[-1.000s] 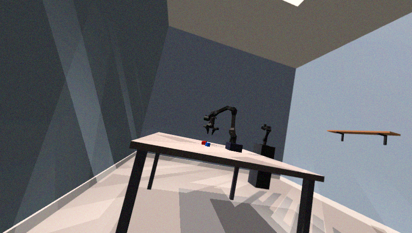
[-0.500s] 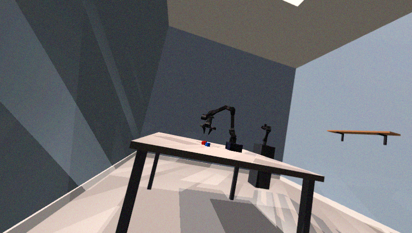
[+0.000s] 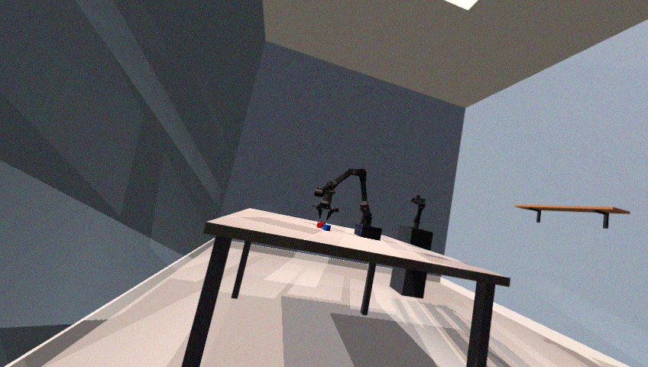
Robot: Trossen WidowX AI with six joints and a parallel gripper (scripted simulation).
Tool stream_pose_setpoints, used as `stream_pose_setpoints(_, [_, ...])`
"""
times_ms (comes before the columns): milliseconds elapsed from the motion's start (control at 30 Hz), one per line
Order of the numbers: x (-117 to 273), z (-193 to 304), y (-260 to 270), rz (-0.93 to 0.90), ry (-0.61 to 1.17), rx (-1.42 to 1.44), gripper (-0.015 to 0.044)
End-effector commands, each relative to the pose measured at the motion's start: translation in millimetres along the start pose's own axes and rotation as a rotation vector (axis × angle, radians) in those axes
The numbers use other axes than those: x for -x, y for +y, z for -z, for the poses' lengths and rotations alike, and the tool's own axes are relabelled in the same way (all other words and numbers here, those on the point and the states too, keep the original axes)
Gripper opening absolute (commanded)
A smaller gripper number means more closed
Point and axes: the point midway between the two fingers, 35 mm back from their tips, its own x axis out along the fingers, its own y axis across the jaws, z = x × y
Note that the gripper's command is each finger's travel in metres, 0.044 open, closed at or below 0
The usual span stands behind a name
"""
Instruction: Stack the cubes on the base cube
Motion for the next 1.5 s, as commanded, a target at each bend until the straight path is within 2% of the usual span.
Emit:
stream_pose_setpoints(0, [-6,0,1,-0.007,-0.002,-0.004,0.0265])
stream_pose_setpoints(733, [-39,0,2,-0.008,-0.002,-0.004,0.0265])
stream_pose_setpoints(933, [-39,0,2,-0.008,-0.002,-0.004,0.0107])
stream_pose_setpoints(1100, [-37,-1,1,-0.008,-0.002,-0.004,0.0105])
stream_pose_setpoints(1467, [-4,-1,-4,-0.007,-0.002,-0.004,0.0105])
